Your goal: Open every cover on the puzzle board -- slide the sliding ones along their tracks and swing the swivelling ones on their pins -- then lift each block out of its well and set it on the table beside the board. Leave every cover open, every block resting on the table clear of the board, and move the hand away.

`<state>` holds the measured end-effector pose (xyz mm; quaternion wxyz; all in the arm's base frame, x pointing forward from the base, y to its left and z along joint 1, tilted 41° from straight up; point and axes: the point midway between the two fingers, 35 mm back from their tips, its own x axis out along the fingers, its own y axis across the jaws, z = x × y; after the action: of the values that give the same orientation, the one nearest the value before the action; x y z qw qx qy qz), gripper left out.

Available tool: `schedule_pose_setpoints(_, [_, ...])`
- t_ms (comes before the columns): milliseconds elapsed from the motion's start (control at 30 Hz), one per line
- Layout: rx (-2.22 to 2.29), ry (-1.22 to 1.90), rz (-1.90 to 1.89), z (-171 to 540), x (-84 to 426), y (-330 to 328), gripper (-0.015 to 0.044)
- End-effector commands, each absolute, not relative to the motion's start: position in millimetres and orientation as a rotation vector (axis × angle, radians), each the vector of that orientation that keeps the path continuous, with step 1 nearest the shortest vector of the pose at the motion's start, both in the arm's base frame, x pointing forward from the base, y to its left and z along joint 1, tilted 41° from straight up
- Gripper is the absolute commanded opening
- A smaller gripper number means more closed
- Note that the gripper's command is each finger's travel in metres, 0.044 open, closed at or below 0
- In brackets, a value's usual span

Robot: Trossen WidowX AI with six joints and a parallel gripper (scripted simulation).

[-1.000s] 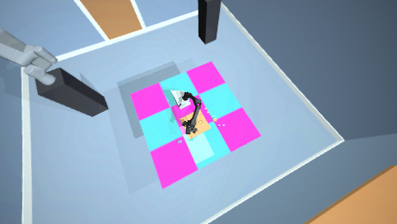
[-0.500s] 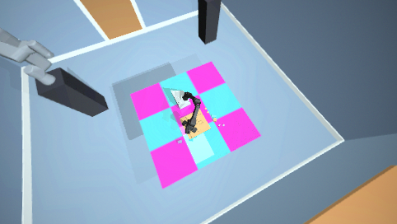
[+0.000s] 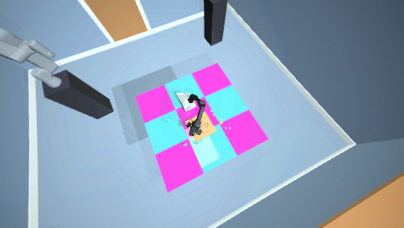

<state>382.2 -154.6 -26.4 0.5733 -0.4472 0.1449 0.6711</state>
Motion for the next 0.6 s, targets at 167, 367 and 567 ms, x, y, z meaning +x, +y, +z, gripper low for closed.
schedule_pose_setpoints(167, [-1.049,0.350,1.578,-45.2,363.8,-178.8,0.0080])
schedule_pose_setpoints(367, [-1.051,0.355,1.578,-57.4,350.5,-194.3,0.0080])
schedule_pose_setpoints(567, [-1.052,0.357,1.578,-69.4,336.3,-208.9,0.0080])
